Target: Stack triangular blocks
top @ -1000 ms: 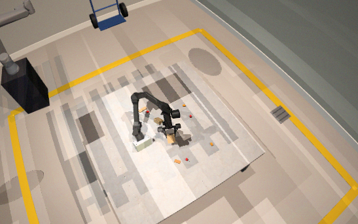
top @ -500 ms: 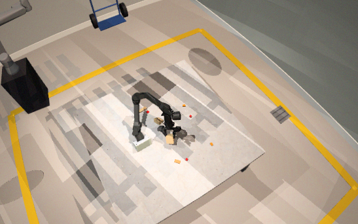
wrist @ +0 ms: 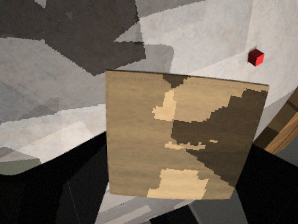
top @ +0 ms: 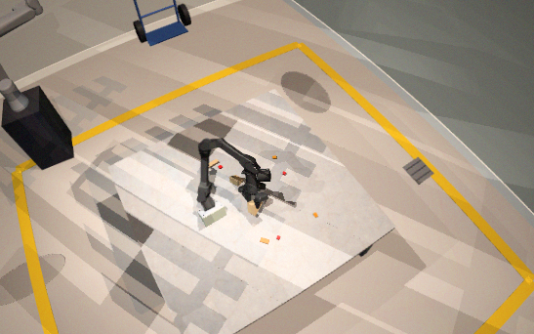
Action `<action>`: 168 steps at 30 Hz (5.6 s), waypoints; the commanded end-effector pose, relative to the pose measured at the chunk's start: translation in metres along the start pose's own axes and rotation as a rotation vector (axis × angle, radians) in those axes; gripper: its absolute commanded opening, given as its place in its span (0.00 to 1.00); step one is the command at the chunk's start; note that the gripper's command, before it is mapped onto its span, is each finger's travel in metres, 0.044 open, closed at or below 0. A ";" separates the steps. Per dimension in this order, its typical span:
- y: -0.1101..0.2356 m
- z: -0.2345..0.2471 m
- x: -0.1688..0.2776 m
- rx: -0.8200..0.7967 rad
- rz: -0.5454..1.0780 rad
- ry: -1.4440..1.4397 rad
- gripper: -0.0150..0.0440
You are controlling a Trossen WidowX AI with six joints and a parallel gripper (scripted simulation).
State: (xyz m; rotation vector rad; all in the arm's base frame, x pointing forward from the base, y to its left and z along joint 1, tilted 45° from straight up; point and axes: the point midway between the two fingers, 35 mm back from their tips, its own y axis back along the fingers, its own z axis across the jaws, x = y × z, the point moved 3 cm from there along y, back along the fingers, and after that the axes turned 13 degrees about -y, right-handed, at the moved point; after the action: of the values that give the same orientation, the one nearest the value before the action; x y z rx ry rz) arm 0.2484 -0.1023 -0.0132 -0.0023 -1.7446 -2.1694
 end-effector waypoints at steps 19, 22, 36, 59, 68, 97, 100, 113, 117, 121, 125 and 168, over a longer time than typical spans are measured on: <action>-0.001 -0.009 0.001 -0.149 0.020 -0.736 0.25; -0.001 -0.010 0.002 -0.170 0.031 -0.837 0.25; -0.001 -0.015 0.003 -0.261 0.107 -1.304 0.25; -0.001 -0.024 0.006 -0.380 0.331 -2.059 0.25; -0.001 -0.028 0.007 -0.408 0.458 -2.346 0.25; 0.027 -0.019 -0.005 -0.431 0.710 -2.815 0.25; 0.035 -0.013 -0.009 -0.437 0.710 -2.823 0.25; 0.070 0.017 -0.020 -0.460 0.717 -2.849 0.25; 0.083 0.029 -0.025 -0.469 0.718 -2.856 0.25; 0.096 0.042 -0.028 -0.478 0.722 -2.862 0.25; 0.109 0.055 -0.030 -0.487 0.728 -2.866 0.25; 0.161 0.180 -0.024 -0.476 0.788 -2.830 0.25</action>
State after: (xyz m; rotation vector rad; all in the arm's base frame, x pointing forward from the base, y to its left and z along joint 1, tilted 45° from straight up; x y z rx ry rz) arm 0.2804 0.0402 0.1854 2.3652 0.2300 0.2888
